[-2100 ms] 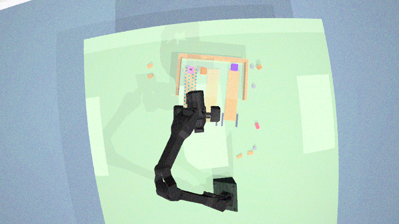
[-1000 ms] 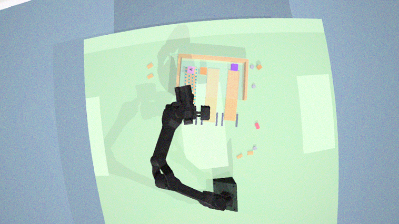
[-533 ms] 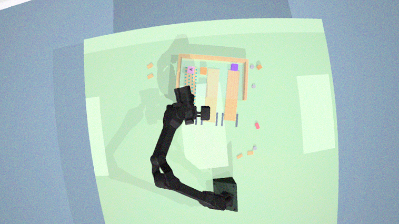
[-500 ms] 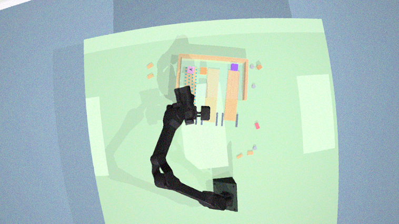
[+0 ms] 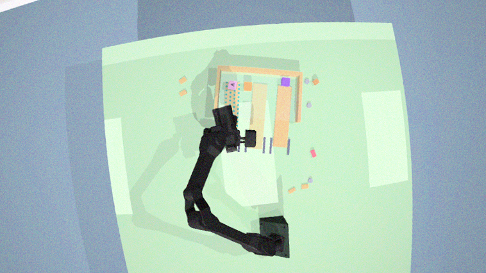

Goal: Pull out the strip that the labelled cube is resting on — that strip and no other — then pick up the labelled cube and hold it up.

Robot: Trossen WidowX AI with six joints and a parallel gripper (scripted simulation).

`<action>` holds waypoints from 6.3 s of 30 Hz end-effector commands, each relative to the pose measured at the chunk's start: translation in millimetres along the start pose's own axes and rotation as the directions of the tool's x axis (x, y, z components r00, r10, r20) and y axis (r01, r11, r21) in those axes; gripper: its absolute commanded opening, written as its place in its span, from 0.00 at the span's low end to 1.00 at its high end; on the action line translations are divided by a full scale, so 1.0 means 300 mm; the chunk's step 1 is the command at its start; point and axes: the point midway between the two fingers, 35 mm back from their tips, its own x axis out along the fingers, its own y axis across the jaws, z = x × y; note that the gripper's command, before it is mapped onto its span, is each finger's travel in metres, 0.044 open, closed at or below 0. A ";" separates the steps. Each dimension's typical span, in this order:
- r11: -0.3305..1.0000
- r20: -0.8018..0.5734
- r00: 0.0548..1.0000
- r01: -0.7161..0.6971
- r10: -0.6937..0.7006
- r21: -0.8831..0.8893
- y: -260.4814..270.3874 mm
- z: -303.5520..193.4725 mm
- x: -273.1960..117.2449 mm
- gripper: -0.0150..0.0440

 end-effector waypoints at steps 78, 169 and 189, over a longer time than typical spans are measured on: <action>1.000 0.000 1.000 0.005 -0.005 0.006 0.002 -0.168 0.020 0.25; 1.000 0.001 1.000 0.006 -0.006 0.008 0.023 -0.567 -0.098 0.25; 0.983 -0.002 1.000 0.007 -0.007 0.185 0.007 -0.348 -0.140 0.97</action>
